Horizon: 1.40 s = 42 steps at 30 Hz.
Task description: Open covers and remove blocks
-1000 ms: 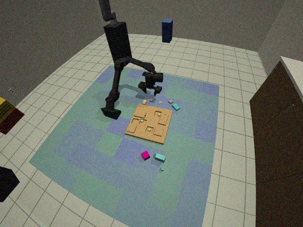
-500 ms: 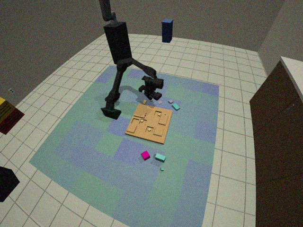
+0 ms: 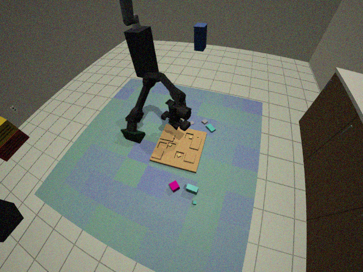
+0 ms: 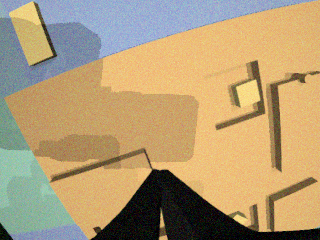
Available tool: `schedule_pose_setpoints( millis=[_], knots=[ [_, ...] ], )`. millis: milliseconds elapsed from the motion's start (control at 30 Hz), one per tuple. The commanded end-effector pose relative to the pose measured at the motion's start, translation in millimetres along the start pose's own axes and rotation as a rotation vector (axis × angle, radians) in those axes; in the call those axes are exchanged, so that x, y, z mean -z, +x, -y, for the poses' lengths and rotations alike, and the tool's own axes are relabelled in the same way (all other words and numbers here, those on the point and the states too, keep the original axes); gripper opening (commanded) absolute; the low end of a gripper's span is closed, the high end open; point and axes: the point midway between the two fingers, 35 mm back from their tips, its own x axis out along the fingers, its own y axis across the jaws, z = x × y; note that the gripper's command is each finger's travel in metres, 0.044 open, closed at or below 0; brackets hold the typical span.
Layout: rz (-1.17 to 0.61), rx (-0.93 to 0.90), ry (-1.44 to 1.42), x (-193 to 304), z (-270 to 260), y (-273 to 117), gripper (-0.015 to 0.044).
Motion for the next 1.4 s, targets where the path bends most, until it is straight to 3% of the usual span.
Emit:
schedule_pose_setpoints(
  millis=[0, 367, 600, 933, 1367],
  knots=[
    [0.001, -0.007, -0.006, 26, 3, 2, 0.0],
    [0.023, -0.016, -0.037, 84, 5, 4, 0.0],
    [0.024, -0.016, -0.038, 85, 6, 11, 0.0],
    [0.026, -0.016, -0.038, 85, 6, 53, 0.0],
    [0.026, -0.016, -0.038, 85, 6, 62, 0.0]
  ],
)
